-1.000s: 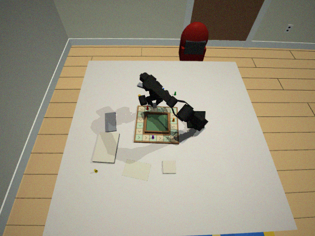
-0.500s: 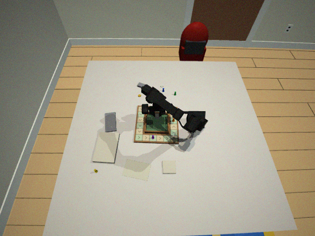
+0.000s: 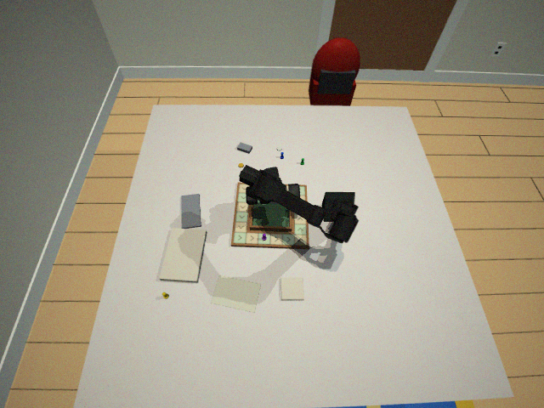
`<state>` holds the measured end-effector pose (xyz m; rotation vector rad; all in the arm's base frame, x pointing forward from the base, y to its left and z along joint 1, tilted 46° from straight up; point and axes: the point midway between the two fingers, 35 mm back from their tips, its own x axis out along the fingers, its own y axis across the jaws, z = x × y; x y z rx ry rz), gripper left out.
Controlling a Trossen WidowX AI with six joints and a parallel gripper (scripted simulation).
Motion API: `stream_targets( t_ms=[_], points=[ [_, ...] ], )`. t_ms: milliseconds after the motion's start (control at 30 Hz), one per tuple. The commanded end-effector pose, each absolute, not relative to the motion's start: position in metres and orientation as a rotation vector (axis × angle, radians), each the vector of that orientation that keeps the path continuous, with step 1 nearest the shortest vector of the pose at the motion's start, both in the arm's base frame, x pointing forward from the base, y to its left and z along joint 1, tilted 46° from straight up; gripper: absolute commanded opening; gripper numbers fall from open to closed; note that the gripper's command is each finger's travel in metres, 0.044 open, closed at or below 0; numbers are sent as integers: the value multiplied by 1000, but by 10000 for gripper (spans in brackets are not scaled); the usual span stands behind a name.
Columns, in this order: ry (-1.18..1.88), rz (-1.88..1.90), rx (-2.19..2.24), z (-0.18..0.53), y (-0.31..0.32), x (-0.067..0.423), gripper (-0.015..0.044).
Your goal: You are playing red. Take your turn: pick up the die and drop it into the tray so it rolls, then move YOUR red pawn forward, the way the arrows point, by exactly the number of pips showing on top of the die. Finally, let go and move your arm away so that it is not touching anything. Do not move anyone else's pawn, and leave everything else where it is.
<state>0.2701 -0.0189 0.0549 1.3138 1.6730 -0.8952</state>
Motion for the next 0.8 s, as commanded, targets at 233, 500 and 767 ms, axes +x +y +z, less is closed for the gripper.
stream_targets(
  t_ms=[233,500,767],
  points=[
    [1365,-1072,1122,52,-18,268,0],
    [1204,-1112,1080,55,-18,269,0],
    [1204,-1112,1080,96,-19,277,0]
  ],
)
